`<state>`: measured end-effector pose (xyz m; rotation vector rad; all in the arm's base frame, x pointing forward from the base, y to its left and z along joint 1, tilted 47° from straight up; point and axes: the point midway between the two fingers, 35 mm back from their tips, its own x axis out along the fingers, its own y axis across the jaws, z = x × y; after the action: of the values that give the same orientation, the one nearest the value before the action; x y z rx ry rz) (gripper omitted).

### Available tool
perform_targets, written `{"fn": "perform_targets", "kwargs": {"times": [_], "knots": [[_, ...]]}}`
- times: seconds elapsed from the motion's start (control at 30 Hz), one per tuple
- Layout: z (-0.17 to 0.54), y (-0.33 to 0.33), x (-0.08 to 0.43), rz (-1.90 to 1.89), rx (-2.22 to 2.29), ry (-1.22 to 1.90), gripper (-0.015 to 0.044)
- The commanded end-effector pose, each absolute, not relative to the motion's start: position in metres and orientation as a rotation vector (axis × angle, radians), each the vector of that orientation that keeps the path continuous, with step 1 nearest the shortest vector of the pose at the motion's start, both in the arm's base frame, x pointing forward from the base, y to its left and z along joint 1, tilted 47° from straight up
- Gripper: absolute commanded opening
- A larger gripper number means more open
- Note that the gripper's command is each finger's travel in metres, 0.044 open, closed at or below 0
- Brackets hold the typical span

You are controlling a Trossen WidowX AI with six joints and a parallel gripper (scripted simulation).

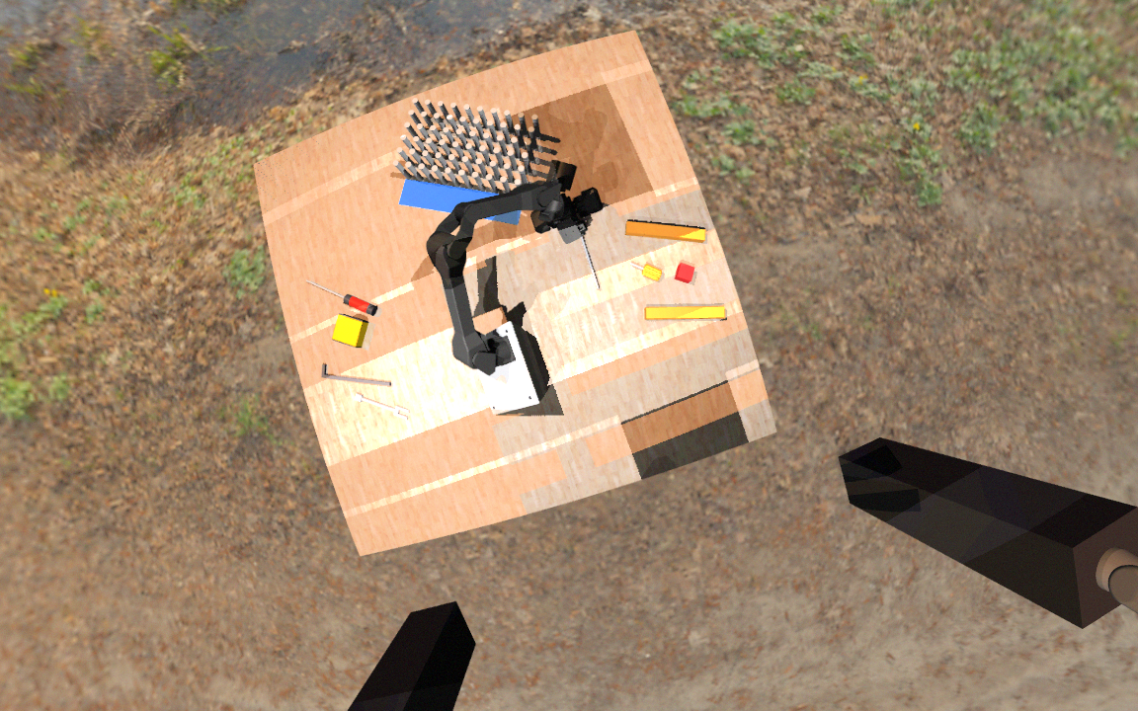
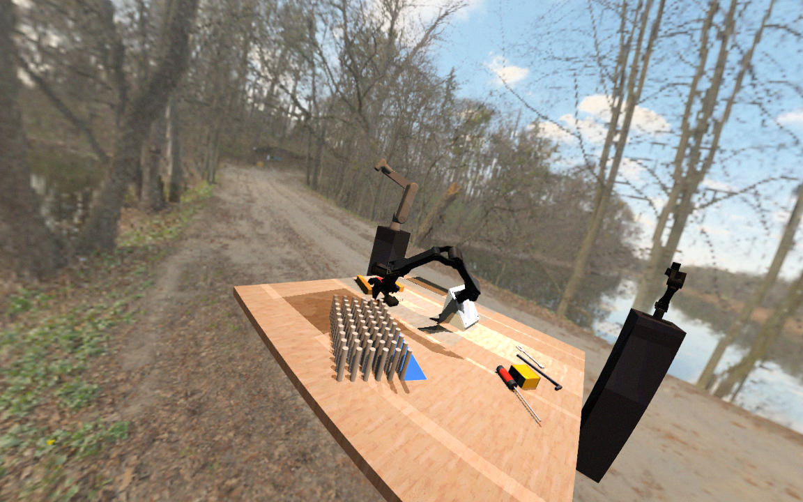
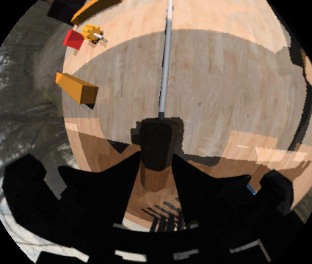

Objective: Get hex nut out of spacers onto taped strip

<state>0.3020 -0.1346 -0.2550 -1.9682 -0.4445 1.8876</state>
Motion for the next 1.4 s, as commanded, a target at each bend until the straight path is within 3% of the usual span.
{"fn": "perform_targets", "kwargs": {"times": [0.0, 1.37], "knots": [[-0.2581, -0.1285, 0.3009, 1.888, -1.965, -0.447, 0.0], [-0.2582, -0.1283, 0.3007, 1.872, -2.028, -0.39, 0.0]]}}
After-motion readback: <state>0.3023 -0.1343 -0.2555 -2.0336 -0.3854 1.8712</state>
